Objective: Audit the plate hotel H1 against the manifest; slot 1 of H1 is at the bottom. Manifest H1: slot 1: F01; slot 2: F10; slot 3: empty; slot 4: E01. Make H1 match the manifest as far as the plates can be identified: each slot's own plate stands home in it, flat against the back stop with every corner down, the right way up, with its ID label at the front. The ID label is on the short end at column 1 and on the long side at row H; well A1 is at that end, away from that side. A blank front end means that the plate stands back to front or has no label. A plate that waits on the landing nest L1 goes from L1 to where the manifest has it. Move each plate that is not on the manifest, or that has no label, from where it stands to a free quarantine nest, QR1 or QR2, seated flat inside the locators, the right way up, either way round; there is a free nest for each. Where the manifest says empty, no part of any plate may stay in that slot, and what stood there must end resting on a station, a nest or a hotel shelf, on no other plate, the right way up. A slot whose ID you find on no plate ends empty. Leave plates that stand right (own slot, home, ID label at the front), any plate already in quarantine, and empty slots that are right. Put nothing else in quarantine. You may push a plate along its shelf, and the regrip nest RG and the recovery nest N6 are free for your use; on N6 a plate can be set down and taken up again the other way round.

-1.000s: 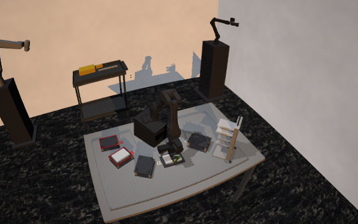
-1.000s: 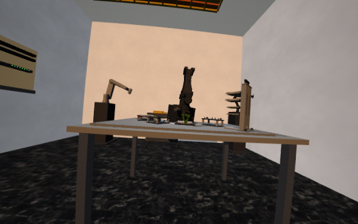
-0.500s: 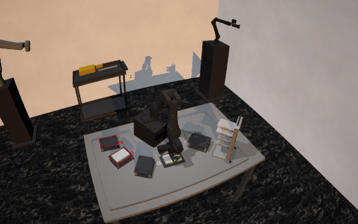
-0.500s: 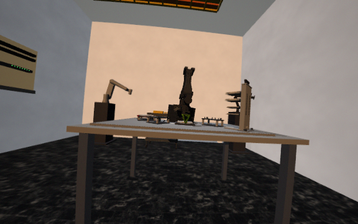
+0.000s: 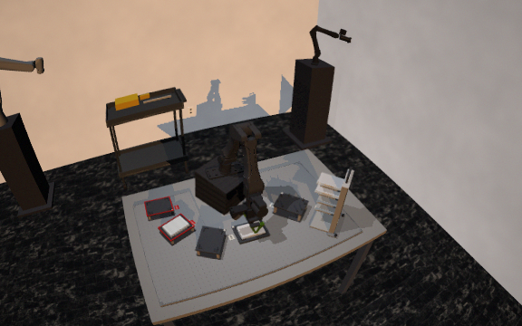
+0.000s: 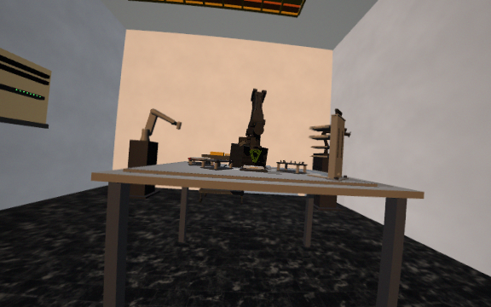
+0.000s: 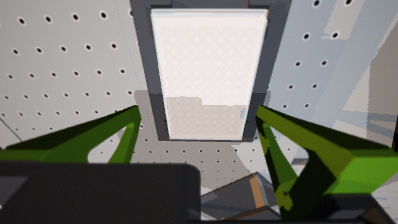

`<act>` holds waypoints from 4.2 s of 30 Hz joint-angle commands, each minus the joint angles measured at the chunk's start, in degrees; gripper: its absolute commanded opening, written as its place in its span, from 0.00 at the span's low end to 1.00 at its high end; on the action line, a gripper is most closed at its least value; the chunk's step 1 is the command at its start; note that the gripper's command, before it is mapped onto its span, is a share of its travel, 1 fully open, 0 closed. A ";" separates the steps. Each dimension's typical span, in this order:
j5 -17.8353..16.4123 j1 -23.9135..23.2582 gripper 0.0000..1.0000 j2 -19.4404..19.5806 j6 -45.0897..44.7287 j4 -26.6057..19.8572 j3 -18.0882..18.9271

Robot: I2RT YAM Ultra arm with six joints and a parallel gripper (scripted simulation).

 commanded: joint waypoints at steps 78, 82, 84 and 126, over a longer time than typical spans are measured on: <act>0.35 -0.71 1.00 -6.45 -62.51 -8.05 0.79; 0.34 -0.71 1.00 -6.45 -67.10 -8.05 0.79; 0.34 -0.71 1.00 -6.45 -69.39 -8.05 0.79; 0.33 -0.71 1.00 -6.45 -111.79 -8.05 0.79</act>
